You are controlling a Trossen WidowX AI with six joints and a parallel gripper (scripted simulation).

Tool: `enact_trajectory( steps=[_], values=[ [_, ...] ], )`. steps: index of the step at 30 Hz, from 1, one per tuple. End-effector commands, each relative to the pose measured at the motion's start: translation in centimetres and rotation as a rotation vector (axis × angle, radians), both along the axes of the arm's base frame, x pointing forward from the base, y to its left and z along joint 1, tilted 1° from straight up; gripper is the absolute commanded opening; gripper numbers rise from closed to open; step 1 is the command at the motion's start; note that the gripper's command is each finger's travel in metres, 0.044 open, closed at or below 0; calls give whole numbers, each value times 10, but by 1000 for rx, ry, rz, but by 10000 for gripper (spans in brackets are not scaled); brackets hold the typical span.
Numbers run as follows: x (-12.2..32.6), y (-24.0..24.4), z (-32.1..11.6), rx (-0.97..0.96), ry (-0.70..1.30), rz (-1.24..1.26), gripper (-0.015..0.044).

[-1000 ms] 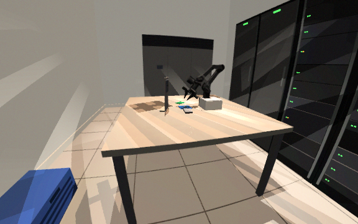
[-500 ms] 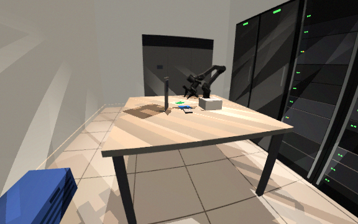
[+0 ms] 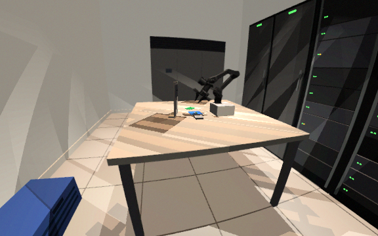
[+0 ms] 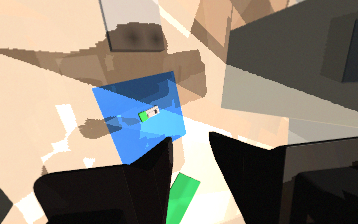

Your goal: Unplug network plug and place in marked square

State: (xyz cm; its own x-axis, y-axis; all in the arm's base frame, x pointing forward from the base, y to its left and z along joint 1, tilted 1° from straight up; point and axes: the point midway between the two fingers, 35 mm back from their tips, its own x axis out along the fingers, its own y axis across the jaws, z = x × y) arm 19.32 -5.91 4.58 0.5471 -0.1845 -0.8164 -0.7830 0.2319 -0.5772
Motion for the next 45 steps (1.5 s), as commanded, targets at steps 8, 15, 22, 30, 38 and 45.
enact_trajectory(
  steps=[8, 15, 22, 30, 38, 45],
  values=[
    [-4, 0, 14, -5, -9, -7, 156],
    [-2, 1, 23, -1, -1, -1, 156],
    [0, 1, 45, -2, -3, -3, 156],
    [0, 1, 70, -3, -5, -4, 156],
    [-2, 2, 95, -4, -7, -6, 156],
    [-7, 3, 116, -5, -9, -7, 156]
  ],
)
